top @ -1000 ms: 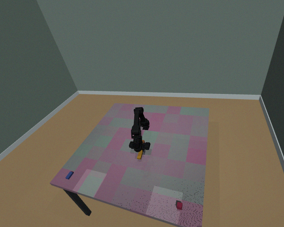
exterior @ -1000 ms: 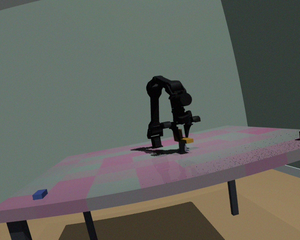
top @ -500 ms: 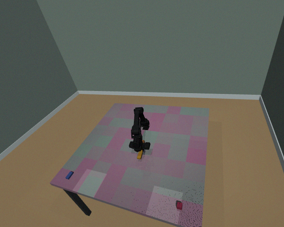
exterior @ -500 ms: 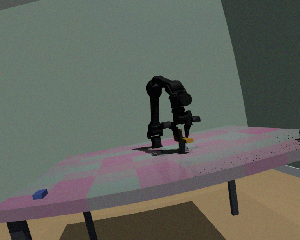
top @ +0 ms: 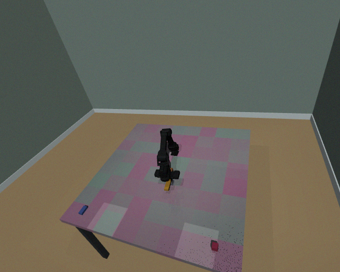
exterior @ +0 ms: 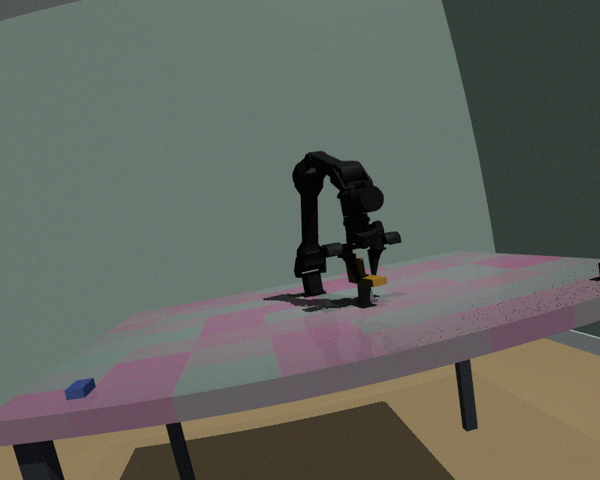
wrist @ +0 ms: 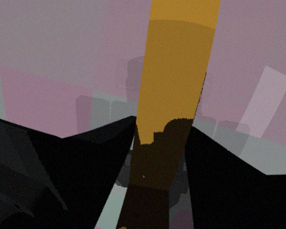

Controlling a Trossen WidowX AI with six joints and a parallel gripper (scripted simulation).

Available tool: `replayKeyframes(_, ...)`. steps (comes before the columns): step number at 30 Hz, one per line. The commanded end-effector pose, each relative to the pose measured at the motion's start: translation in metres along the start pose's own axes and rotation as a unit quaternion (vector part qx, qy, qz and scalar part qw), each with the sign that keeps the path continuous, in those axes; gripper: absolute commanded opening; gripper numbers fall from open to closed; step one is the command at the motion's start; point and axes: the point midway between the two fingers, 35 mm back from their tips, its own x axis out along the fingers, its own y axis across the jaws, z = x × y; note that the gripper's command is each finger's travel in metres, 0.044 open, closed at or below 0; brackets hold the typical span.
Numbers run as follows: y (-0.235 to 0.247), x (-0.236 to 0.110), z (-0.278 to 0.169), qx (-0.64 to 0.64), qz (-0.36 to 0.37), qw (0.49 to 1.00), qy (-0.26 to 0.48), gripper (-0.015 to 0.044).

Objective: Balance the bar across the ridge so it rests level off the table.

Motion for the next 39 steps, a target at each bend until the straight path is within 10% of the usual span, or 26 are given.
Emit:
replayKeyframes(1, 0.000, 0.000, 0.000, 0.000, 0.000, 1.000, 0.000, 0.0172)
replayKeyframes(19, 0.000, 0.000, 0.000, 0.000, 0.000, 1.000, 0.000, 0.0185)
replayKeyframes(29, 0.000, 0.000, 0.000, 0.000, 0.000, 1.000, 0.000, 0.0440)
replayKeyframes(39, 0.000, -0.073, 0.003, 0.000, 0.001, 1.000, -0.007, 0.0440)
